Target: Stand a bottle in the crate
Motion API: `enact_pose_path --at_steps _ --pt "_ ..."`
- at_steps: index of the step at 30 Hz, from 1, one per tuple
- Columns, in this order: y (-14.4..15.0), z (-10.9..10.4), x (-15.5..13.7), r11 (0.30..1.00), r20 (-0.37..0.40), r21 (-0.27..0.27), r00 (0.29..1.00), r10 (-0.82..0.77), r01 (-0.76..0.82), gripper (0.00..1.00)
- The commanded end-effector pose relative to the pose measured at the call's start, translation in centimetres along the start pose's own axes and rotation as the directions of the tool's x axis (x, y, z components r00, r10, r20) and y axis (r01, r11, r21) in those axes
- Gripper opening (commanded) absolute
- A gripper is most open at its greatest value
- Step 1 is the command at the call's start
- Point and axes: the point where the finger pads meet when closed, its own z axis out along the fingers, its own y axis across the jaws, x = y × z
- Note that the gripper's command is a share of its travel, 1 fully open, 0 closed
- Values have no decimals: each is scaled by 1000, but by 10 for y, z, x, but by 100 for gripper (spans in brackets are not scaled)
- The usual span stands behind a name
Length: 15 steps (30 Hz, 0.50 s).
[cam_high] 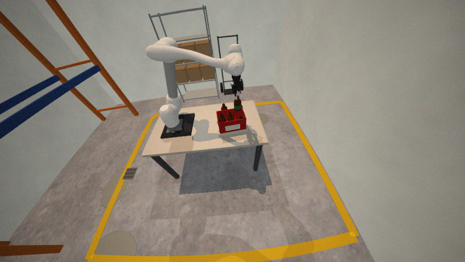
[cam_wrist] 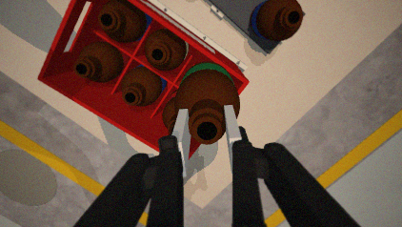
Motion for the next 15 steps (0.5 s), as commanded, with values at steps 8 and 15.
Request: enact_pose_path --at_steps 8,15 --pt "-3 0 -5 1000 0 0 1000 0 0 0" --pt "-4 0 -7 1000 0 0 1000 0 0 0"
